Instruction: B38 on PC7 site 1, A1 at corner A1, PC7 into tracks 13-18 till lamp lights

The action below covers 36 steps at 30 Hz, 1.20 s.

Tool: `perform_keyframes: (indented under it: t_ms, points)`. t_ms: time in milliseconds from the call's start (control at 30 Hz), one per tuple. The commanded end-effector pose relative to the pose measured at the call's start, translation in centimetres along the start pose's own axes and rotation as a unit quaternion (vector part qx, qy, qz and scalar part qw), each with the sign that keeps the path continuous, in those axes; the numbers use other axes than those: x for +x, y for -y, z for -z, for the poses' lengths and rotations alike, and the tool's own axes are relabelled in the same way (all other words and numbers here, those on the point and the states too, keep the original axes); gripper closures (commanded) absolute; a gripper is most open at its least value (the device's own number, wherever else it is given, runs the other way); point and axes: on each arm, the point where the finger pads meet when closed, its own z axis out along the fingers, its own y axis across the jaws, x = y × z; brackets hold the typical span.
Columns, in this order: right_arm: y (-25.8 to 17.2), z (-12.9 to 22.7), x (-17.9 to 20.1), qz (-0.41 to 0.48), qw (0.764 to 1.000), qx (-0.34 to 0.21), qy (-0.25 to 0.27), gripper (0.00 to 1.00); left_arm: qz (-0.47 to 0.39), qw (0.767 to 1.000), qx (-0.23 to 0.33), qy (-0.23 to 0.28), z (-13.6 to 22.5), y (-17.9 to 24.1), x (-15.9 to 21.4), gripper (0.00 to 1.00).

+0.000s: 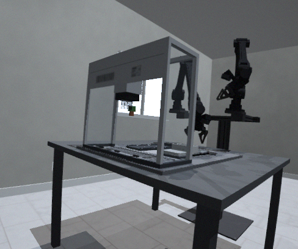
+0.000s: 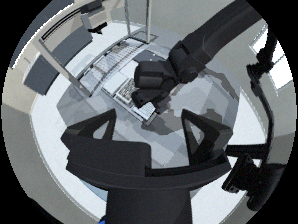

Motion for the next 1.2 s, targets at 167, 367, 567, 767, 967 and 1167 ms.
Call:
perform_keyframes:
  t_ms: [167,367,567,767,967,1167]
  points:
    - [0.5,-0.3,-1.9,0.156,0.981,-0.045,-0.104,0.00,-0.009,1.000,-0.005,0.003,0.3,-0.8,-0.6,0.00]
    - [1.3,-2.7,0.2,0.155,0.977,-0.079,-0.122,0.00,-0.009,1.000,-0.005,0.003,0.3,-0.8,-0.6,0.00]
    - [1.4,-3.2,0.4,0.157,0.975,-0.082,-0.133,0.00,-0.009,1.000,-0.005,0.003,0.3,-0.8,-0.6,0.00]
    - [0.8,-4.1,-0.1,0.158,0.976,-0.079,-0.127,0.00,-0.009,1.000,-0.005,0.003,0.3,-0.8,-0.6,0.00]
    - [0.8,-4.7,0.2,0.162,0.975,-0.080,-0.127,0.00,-0.009,1.000,-0.005,0.003,0.3,-0.8,-0.6,0.00]
    - [1.0,-5.3,0.4,0.155,0.976,-0.080,-0.129,0.00,-0.009,1.000,-0.005,0.003,0.3,-0.8,-0.6,0.00]
